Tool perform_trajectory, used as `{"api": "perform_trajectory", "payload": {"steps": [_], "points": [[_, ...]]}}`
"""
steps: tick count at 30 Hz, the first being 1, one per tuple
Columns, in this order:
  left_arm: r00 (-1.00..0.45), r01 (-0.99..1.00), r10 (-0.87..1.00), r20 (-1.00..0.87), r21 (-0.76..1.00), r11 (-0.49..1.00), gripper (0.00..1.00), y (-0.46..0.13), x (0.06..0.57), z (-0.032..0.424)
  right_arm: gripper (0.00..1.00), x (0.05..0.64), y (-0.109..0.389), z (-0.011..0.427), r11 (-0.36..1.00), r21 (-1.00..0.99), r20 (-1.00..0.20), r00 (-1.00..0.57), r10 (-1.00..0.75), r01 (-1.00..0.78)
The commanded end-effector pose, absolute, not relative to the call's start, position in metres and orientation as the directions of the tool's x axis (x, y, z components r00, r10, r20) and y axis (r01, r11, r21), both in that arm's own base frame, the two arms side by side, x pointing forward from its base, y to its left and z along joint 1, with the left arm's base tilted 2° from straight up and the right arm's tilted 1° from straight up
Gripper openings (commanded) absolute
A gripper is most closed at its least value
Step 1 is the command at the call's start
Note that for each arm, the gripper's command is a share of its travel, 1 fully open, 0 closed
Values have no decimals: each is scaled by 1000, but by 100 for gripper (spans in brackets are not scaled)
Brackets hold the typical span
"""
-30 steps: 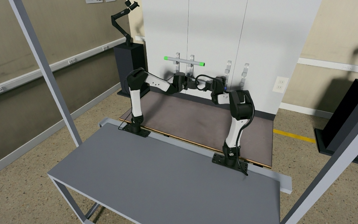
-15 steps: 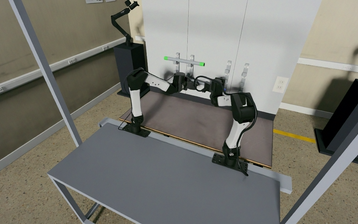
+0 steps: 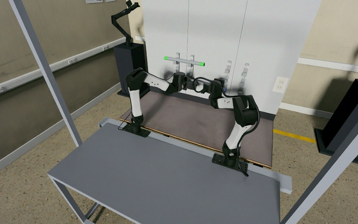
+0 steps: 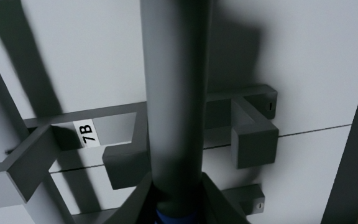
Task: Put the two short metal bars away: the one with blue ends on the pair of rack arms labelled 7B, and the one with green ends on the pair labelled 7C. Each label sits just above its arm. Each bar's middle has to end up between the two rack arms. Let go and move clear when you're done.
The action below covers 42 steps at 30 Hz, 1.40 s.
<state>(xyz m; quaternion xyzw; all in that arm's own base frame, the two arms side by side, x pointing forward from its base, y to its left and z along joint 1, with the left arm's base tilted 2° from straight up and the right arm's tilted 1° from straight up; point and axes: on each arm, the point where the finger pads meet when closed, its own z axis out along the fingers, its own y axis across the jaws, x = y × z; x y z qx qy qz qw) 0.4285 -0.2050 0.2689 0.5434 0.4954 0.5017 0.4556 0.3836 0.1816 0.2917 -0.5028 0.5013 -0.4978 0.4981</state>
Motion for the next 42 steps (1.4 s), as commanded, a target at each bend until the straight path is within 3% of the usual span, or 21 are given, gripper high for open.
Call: {"api": "perform_trajectory", "payload": {"steps": [1,42], "points": [[3,-27,1000,-18,999,18,0,-205,424,325,100,373,177,297,9,-1000,-9,-14,-1000,9],[3,-27,1000,-18,999,18,0,-211,429,329,100,371,177,297,9,-1000,-9,-14,-1000,9]]}}
